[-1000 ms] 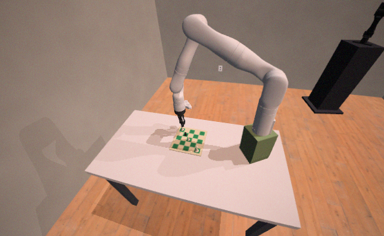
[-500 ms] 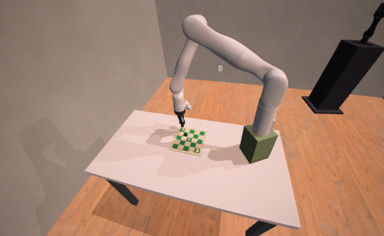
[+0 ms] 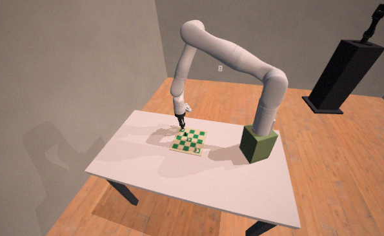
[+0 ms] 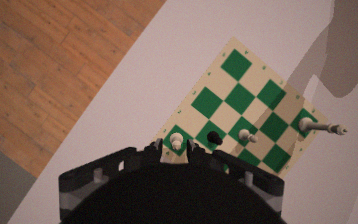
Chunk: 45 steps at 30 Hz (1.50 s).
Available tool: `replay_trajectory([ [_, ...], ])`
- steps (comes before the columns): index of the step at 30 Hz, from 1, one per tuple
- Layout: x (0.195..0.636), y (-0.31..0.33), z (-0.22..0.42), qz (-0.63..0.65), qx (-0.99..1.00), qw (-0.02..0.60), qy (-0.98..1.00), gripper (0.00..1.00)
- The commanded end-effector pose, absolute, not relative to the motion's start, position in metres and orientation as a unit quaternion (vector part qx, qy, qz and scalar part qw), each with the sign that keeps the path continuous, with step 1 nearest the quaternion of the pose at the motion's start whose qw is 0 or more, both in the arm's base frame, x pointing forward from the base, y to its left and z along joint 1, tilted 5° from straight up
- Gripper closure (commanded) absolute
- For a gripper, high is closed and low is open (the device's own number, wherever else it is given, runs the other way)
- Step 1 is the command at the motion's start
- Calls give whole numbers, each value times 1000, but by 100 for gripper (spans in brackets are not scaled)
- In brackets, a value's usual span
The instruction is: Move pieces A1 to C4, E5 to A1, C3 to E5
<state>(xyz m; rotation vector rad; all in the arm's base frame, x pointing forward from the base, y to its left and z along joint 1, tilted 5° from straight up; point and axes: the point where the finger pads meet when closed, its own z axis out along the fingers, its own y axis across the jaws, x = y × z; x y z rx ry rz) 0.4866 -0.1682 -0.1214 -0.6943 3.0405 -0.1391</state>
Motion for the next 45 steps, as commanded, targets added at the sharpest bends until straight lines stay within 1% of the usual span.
replay_trajectory([
  [1,484,-168,-129,-43,-223,7,974,63],
  [44,484,-168,-132,-43,-223,7,974,63],
  [45,484,-168,-132,-43,-223,7,974,100],
])
